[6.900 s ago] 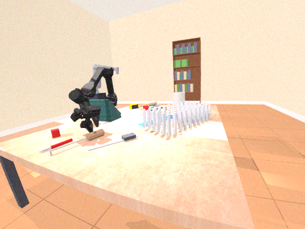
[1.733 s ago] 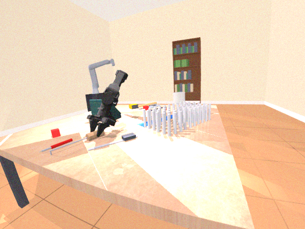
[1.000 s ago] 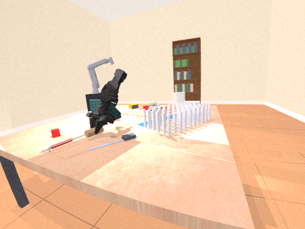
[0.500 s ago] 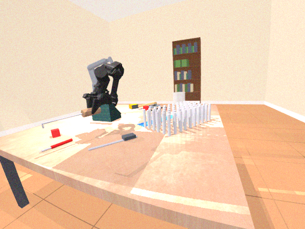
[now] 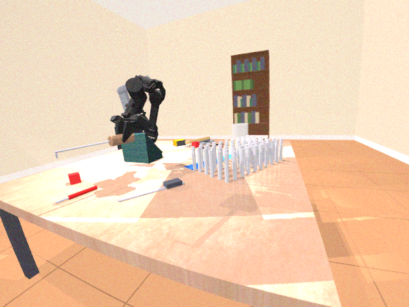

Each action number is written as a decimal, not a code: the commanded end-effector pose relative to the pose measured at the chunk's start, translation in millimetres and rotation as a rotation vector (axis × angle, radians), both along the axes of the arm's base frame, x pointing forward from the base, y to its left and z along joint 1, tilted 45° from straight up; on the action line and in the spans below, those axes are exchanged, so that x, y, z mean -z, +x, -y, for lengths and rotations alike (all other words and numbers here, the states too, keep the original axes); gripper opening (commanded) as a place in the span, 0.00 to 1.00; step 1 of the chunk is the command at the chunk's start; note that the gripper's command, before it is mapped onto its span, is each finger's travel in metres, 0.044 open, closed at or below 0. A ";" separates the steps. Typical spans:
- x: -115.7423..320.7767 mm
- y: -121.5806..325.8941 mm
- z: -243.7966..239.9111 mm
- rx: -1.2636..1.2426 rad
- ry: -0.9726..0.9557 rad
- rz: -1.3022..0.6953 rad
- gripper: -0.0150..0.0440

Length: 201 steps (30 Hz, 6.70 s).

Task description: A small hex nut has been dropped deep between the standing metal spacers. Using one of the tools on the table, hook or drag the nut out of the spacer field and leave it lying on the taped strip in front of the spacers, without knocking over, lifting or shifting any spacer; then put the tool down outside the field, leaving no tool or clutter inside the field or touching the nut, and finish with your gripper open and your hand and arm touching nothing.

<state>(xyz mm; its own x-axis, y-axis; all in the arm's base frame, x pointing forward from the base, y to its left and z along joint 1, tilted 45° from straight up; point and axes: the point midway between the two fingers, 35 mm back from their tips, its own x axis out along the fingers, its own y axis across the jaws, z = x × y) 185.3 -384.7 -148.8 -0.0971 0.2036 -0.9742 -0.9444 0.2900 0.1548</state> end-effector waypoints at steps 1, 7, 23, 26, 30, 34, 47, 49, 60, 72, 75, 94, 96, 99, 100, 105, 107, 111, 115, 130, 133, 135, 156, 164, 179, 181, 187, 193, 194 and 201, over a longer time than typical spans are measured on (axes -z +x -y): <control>-25.3 13.6 0.4 -0.034 -0.024 0.040 0.25; -56.7 33.0 -10.3 -0.090 -0.037 0.098 0.25; -136.3 74.6 -53.5 -0.247 -0.065 0.255 0.25; -150.2 80.5 -63.7 -0.278 -0.070 0.285 0.25; -168.3 87.5 -78.1 -0.319 -0.076 0.325 0.25; -185.7 93.3 -93.3 -0.361 -0.081 0.365 0.25; -236.7 104.2 -147.4 -0.500 -0.096 0.496 0.25; -243.8 104.8 -156.2 -0.521 -0.098 0.517 0.25; -278.3 102.9 -205.6 -0.643 -0.108 0.630 0.25; -307.6 91.6 -260.0 -0.777 -0.114 0.755 0.25; -313.4 87.4 -273.3 -0.812 -0.116 0.787 0.25; -318.9 75.7 -321.4 -0.924 -0.117 0.883 0.25; -311.5 79.0 -327.4 -0.927 -0.117 0.879 0.25; -300.4 83.3 -337.0 -0.930 -0.118 0.874 0.25; -296.8 84.6 -340.2 -0.931 -0.118 0.873 0.25; -279.3 89.8 -357.2 -0.934 -0.120 0.870 0.25; -272.6 91.2 -364.3 -0.934 -0.120 0.871 0.25; -259.5 93.1 -378.7 -0.934 -0.122 0.874 0.25; -246.9 93.5 -393.5 -0.932 -0.122 0.880 0.25; -220.2 89.0 -423.7 -0.917 -0.118 0.901 0.25; -219.8 90.2 -423.1 -0.917 -0.118 0.901 0.25; -219.4 91.0 -422.7 -0.917 -0.118 0.900 0.25; -215.5 99.4 -418.6 -0.917 -0.118 0.900 0.25; -214.1 102.8 -417.2 -0.917 -0.118 0.901 0.25; -211.4 109.1 -414.4 -0.917 -0.119 0.901 0.25; -211.1 109.9 -414.0 -0.917 -0.119 0.902 0.25; -210.0 112.5 -412.7 -0.917 -0.119 0.902 0.25; -209.0 115.0 -411.5 -0.917 -0.119 0.902 0.25; -208.8 115.5 -411.3 -0.917 -0.119 0.902 0.25; -207.5 118.5 -409.8 -0.917 -0.119 0.902 0.25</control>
<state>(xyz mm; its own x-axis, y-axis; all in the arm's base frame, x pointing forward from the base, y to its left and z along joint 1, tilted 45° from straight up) 299.8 26.6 57.9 0.5368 0.3213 -0.7801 -0.5673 -0.5469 -0.6157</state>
